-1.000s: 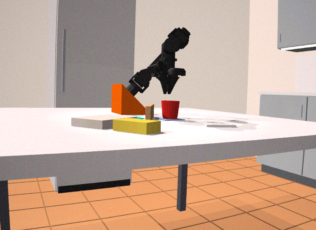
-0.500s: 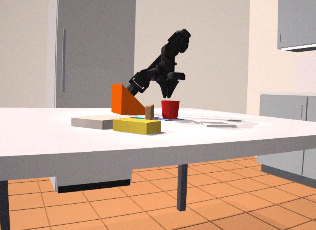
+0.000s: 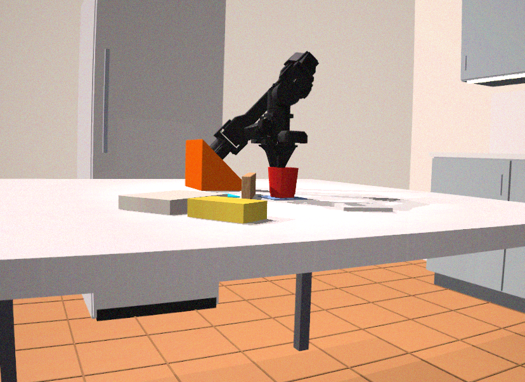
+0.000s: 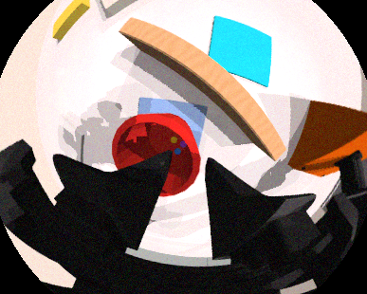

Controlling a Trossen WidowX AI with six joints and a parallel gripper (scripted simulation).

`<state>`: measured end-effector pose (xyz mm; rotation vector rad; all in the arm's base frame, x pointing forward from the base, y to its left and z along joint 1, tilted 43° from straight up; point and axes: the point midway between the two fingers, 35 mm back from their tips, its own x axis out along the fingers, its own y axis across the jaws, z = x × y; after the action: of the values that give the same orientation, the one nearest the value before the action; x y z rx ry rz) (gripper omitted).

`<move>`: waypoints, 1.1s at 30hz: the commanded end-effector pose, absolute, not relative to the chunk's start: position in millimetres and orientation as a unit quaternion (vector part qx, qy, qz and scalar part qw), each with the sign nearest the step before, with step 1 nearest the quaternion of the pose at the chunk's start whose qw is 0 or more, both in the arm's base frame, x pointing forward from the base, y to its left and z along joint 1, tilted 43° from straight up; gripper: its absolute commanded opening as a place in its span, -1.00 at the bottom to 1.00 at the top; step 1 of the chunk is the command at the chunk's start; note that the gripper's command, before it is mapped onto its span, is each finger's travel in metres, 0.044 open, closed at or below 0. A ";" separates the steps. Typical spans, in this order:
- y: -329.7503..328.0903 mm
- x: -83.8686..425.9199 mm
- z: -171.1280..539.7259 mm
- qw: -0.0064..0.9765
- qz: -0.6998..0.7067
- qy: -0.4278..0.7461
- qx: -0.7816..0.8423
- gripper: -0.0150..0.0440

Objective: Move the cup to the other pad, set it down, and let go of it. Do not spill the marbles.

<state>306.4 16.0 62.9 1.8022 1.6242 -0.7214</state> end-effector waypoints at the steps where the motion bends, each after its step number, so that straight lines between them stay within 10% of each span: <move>1: 23.4 305.4 56.3 0.296 -0.272 0.614 0.679 0.01; 20: 35.5 305.5 44.7 0.295 -0.271 0.615 0.679 0.01; 24: 33.8 306.2 45.8 0.299 -0.271 0.614 0.679 -0.35; 33: 33.8 306.2 45.8 0.299 -0.271 0.614 0.679 -0.49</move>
<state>306.3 33.0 45.7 1.8055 1.6282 -0.7208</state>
